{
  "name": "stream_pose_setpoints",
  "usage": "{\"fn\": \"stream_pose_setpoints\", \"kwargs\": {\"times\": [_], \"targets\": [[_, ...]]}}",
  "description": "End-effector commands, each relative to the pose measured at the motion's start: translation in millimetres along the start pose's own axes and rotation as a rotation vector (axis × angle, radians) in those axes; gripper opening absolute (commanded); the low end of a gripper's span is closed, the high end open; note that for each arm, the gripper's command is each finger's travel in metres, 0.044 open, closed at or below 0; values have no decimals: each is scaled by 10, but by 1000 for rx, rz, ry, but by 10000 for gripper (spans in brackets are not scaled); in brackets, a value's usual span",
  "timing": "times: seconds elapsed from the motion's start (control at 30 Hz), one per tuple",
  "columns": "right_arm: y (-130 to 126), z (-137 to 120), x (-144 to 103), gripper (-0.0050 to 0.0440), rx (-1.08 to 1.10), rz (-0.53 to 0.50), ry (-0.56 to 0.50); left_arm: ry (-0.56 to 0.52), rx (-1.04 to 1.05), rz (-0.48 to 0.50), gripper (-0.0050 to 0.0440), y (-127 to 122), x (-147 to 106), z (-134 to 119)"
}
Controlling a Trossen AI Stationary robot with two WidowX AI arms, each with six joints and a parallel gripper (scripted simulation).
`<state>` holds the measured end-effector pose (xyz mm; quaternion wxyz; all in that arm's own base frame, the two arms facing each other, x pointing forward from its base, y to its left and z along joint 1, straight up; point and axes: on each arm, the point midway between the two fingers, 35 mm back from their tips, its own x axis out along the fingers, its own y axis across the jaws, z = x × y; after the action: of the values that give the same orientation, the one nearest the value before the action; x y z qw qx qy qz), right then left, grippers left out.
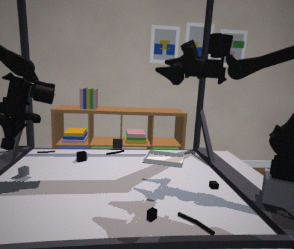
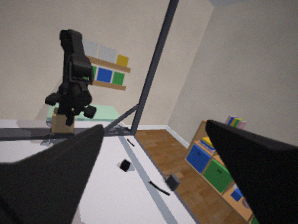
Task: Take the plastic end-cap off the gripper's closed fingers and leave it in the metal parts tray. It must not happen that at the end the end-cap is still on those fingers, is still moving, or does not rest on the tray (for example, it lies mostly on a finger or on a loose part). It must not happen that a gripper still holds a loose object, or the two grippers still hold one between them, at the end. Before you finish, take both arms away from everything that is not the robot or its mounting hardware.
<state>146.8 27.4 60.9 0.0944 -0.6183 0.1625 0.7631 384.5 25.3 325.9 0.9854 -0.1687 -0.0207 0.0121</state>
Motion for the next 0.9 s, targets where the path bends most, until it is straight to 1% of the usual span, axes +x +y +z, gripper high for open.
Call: {"fn": "stream_pose_setpoints", "kwargs": {"times": [0.0,0.17,0.27,0.53,0.73,0.87], "targets": [[-9,-15,-26,0,0,-7,11,-20,77,-13,440,-96,-187,69],[-9,-15,-26,0,0,-7,11,-21,157,-20,440,-151,-355,50],[-9,-15,-26,0,0,-7,11,-26,169,-21,440,-157,-374,64],[-9,-15,-26,0,0,-7,11,-26,294,-32,440,-223,-630,8],[-9,-15,-26,0,0,-7,11,-25,340,-35,440,-239,-719,-25],[-9,-15,-26,0,0,-7,11,-26,342,-35,440,-240,-719,-20]]}}
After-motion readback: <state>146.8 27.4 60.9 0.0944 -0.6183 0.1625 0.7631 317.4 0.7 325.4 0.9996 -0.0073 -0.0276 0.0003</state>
